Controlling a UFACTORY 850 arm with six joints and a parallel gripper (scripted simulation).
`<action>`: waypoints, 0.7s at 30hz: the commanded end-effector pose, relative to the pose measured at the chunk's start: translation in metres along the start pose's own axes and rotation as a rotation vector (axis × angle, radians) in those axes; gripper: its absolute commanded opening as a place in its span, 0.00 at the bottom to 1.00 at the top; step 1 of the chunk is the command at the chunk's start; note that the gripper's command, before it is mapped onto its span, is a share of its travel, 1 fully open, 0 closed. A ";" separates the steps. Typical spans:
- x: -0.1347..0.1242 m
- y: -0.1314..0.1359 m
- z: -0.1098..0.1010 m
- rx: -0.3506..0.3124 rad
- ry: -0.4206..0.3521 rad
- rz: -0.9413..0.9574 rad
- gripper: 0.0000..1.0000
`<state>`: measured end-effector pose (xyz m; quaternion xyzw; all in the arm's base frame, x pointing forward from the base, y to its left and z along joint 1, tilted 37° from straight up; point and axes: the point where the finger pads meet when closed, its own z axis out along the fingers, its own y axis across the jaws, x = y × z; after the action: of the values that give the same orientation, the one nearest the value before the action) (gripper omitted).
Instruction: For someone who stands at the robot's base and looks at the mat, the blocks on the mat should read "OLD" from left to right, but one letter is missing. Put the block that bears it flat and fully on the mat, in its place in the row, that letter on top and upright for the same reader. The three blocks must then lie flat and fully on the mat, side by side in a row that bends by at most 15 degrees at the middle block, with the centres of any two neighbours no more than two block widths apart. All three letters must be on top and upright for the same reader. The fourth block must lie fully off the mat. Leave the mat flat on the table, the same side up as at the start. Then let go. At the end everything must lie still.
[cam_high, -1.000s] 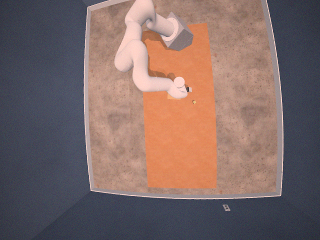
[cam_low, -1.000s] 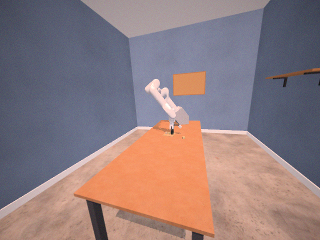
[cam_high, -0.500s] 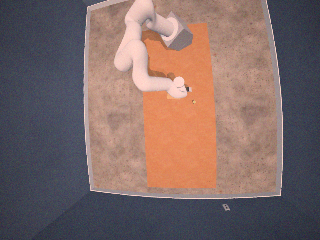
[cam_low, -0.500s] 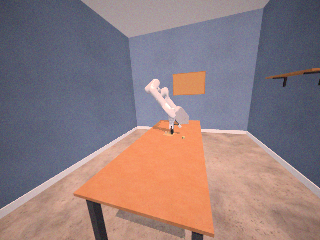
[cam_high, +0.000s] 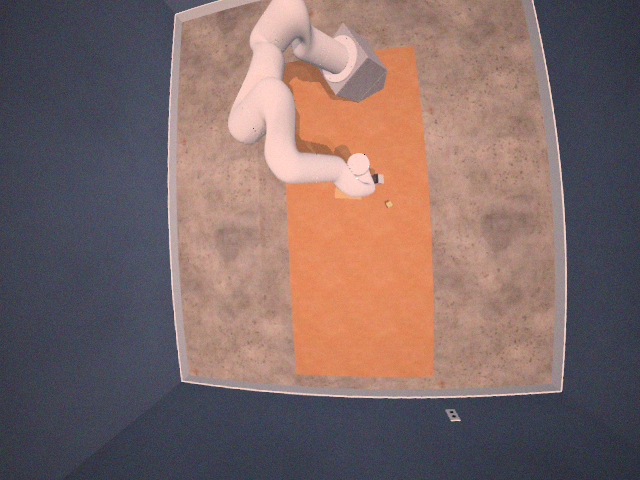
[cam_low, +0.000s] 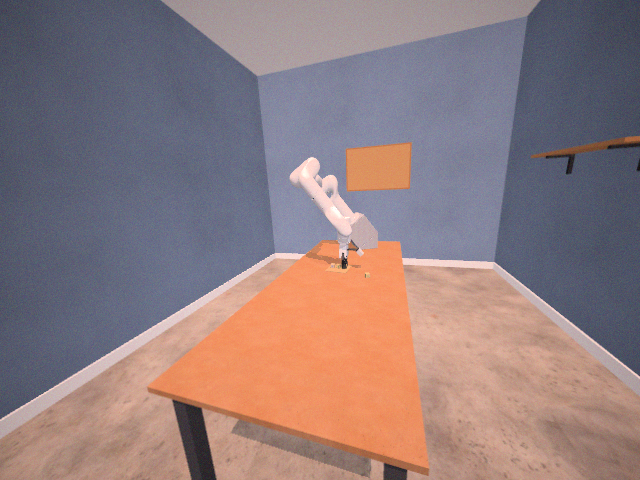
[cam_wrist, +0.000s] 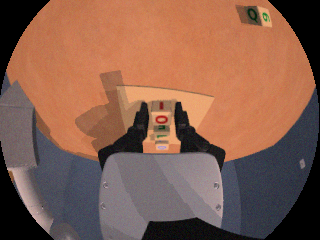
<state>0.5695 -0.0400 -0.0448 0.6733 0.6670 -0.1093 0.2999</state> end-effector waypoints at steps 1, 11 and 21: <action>0.000 0.001 -0.013 -0.002 0.000 0.000 0.42; 0.000 0.001 -0.056 -0.002 0.000 0.000 0.42; 0.000 0.001 -0.086 -0.002 0.000 0.000 0.42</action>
<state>0.5501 0.0032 0.0172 0.6732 0.6670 -0.1085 0.3002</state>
